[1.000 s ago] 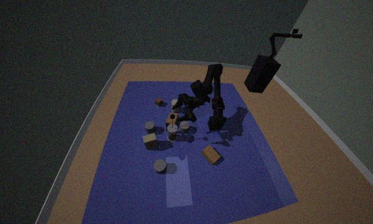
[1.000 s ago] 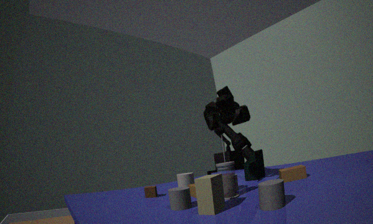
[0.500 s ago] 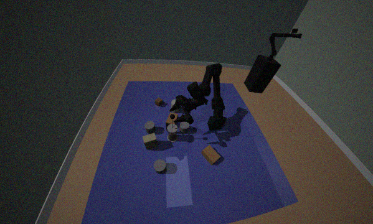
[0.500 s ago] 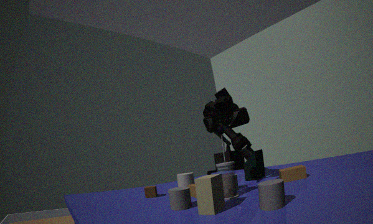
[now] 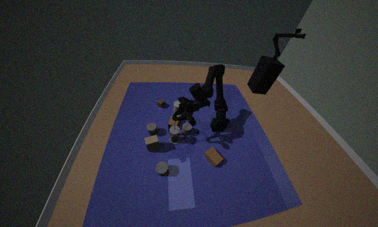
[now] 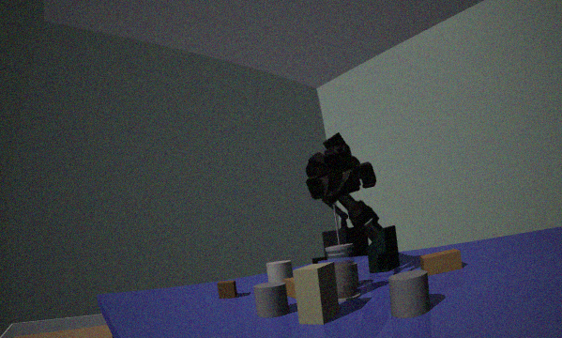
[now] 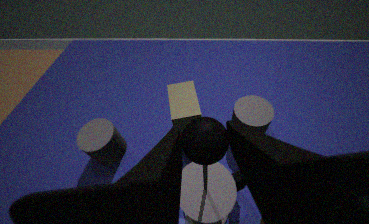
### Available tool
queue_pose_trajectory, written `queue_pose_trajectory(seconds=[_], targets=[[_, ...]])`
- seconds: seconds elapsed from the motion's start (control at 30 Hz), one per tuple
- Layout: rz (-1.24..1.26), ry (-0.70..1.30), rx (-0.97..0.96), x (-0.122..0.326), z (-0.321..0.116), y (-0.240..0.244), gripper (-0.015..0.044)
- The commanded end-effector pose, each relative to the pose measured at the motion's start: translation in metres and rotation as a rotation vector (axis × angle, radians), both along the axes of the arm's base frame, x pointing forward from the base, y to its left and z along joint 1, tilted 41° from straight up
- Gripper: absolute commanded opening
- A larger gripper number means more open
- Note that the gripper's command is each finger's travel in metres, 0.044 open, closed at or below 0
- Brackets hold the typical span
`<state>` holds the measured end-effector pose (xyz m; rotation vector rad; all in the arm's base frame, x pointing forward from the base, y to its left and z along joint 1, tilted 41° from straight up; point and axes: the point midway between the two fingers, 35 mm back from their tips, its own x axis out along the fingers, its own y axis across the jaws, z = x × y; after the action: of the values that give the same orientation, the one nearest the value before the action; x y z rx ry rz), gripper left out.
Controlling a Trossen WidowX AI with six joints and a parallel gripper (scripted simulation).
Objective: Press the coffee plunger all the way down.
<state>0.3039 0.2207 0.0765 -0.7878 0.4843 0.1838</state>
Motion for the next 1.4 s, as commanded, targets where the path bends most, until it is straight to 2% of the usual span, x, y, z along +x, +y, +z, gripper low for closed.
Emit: queue_pose_trajectory(seconds=[0.0, 1.37], targets=[[0.004, 0.000, -0.004, 0.000, 0.000, 0.000, 0.0118], [0.003, 0.003, -0.004, 0.017, -0.049, -0.031, 0.0118]])
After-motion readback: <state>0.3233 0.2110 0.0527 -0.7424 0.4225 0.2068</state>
